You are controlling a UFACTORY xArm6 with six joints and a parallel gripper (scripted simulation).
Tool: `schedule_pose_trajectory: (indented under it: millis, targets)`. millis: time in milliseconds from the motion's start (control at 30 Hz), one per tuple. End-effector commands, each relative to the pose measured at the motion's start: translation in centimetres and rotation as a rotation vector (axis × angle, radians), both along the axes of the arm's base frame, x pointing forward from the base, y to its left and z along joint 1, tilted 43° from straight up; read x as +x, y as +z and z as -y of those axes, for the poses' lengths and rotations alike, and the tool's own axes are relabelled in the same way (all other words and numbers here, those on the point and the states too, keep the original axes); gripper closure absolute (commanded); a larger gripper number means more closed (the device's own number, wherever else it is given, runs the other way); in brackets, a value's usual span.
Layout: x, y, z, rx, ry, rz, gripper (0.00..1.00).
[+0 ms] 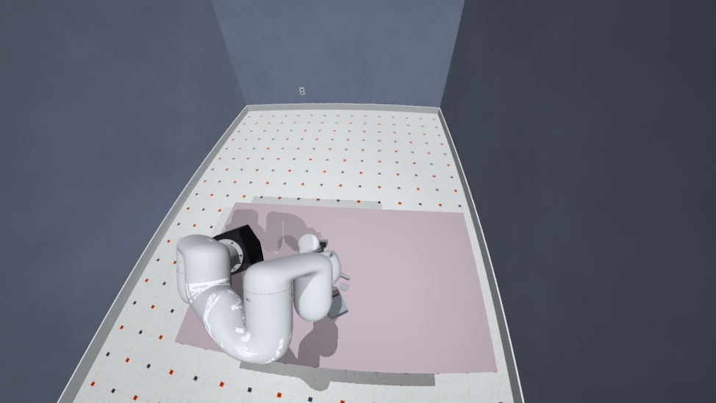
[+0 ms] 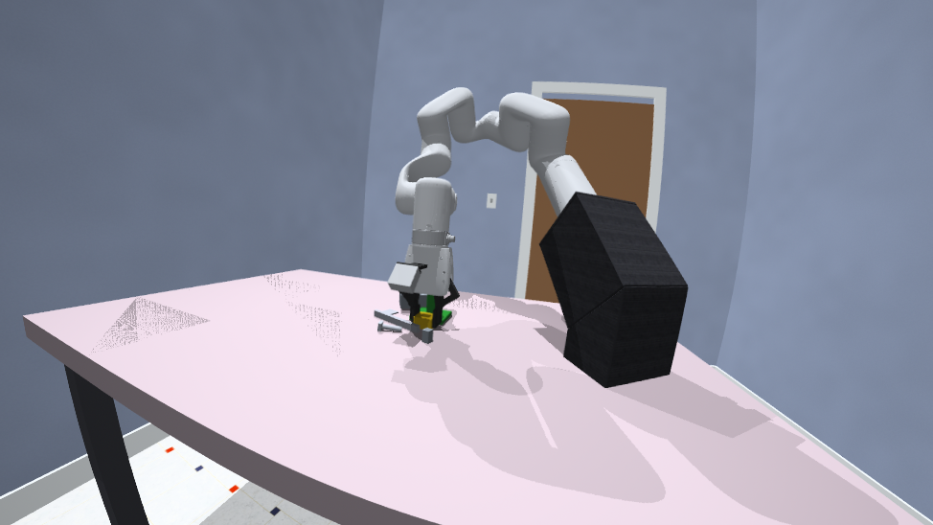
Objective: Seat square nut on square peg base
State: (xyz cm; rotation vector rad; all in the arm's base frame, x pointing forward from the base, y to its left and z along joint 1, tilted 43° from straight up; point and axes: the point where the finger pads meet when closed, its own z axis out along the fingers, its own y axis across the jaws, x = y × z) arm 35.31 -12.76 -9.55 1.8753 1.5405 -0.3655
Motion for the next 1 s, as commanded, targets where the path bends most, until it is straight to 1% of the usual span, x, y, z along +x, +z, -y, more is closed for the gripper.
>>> schedule_pose_trajectory:
  millis: [0,367,800,967]
  targets:
    - [0.0,0.0,0.0,0.0,0.001,0.001,1.0]
    - [0.0,0.3,-0.3,0.0,0.001,0.001,1.0]
    - [-0.6,2.9,-2.6,-0.002,0.001,0.001,1.0]
    - [-0.8,3.3,-3.0,-0.001,0.001,0.001,1.0]
